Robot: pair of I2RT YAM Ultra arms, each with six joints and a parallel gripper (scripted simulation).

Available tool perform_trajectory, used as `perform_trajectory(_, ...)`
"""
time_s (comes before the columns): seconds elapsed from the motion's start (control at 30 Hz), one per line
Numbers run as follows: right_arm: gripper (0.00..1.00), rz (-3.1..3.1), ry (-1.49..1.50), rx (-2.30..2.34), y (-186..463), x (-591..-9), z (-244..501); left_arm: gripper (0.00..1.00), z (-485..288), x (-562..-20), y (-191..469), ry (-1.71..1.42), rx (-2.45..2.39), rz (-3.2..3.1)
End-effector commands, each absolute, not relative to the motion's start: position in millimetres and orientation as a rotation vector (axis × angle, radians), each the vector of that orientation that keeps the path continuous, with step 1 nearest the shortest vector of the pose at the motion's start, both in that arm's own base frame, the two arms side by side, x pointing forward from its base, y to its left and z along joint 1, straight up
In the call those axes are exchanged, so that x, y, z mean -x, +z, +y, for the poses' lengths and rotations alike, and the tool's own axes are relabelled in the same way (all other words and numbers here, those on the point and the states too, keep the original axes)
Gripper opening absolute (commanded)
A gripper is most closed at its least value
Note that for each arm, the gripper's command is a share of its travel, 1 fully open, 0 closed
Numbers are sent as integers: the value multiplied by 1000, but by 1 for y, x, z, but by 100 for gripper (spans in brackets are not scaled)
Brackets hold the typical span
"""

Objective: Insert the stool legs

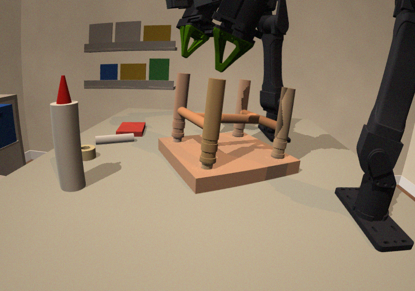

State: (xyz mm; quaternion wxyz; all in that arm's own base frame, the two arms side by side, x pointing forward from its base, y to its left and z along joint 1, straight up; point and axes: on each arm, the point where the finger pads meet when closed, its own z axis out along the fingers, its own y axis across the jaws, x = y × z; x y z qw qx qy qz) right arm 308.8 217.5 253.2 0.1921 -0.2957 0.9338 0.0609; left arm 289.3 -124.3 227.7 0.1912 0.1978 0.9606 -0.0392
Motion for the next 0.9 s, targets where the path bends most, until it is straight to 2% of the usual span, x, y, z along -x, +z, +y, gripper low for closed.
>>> perform_trajectory(0.0,0,2587,175,791,269,-316,214,0,-126,-287,224,-109,-556,2678)
perform_trajectory(0.87,0,2586,186,806,233,-310,215,0,-125,-283,219,-104,-565,2701)
